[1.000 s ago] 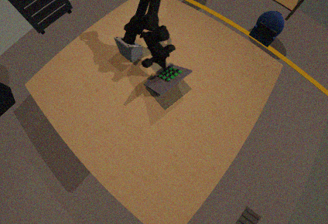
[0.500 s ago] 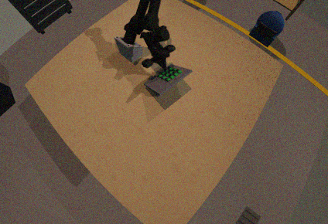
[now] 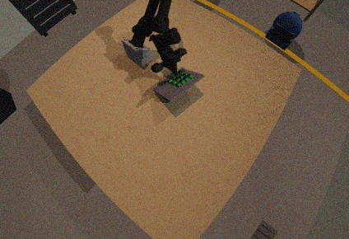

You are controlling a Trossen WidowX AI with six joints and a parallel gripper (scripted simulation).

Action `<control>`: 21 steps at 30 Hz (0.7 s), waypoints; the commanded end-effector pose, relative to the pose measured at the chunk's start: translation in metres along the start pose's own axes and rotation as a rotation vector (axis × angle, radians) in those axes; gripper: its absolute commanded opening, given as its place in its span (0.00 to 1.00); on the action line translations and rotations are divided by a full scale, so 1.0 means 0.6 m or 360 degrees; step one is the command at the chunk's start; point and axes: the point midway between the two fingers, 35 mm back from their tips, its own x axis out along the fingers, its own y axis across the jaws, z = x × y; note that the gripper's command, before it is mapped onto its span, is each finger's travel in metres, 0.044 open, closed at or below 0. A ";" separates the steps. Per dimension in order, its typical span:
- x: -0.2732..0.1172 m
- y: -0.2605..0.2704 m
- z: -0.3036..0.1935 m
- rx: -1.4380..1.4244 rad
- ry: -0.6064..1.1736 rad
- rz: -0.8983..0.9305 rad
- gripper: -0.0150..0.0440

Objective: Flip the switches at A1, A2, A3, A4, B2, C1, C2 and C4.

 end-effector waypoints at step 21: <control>-0.063 -0.007 0.008 -0.0021 0.0041 -0.0025 0.25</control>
